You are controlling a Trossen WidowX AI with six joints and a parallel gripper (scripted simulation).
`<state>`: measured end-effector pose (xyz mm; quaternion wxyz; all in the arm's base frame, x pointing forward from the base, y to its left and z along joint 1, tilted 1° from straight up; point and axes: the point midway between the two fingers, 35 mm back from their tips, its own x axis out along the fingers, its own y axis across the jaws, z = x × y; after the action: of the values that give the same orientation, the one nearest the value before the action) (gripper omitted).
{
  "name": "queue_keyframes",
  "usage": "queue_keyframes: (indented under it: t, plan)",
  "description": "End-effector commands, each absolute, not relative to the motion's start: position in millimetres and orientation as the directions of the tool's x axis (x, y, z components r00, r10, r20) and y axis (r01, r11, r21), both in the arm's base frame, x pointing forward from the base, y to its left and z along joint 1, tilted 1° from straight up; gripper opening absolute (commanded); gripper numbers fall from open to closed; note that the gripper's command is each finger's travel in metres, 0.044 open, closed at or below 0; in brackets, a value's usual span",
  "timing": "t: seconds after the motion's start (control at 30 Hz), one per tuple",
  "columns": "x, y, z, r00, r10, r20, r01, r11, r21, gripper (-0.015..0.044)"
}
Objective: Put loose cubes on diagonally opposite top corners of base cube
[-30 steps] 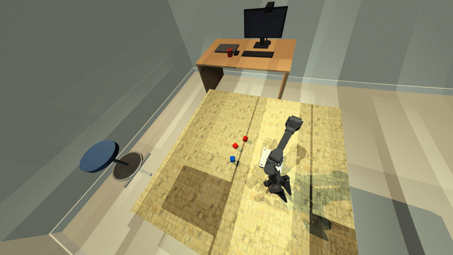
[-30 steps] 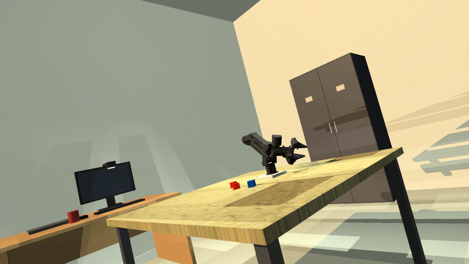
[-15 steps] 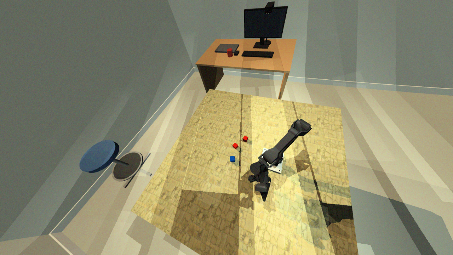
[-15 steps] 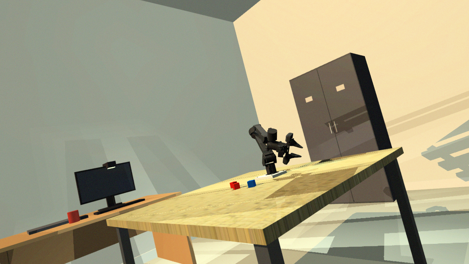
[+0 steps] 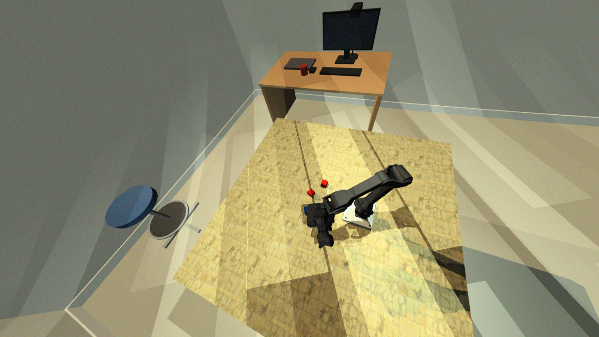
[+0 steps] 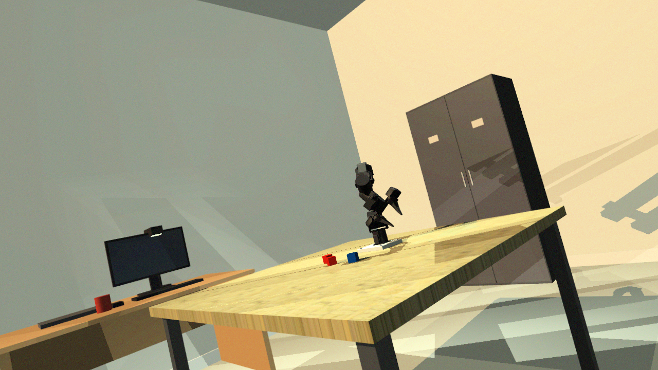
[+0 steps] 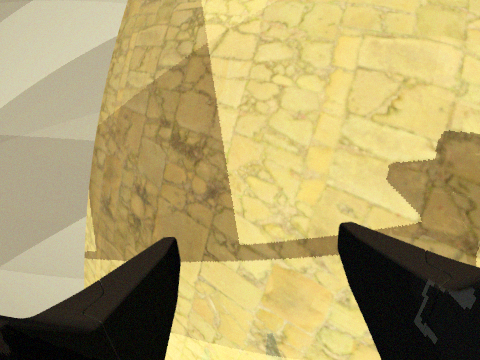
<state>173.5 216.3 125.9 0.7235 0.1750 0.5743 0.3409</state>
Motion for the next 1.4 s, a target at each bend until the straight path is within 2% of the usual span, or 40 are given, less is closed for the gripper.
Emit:
queue_keyframes:
  t: [0.0,0.3,0.63,0.97,1.17,1.37]
  plan:
    - [203.7,197.8,129.3,0.17,0.617,-0.769,-0.376,0.761,0.528,0.0265]
    - [261.5,135.7,133.6,0.231,0.399,-0.887,-0.544,0.809,0.222,0.0265]
    - [299.0,47.8,139.9,0.169,0.157,-0.973,-0.724,0.69,-0.014,0.0265]
    - [305.9,-35.6,147.8,0.023,-0.005,-1.0,-0.876,0.481,-0.022,0.0265]
    - [305.9,-38.9,146.8,0.016,-0.01,-1.0,-0.881,0.472,-0.019,0.0265]
    - [307.9,-39.5,105.1,0.016,-0.01,-1.0,-0.881,0.472,-0.019,0.0265]
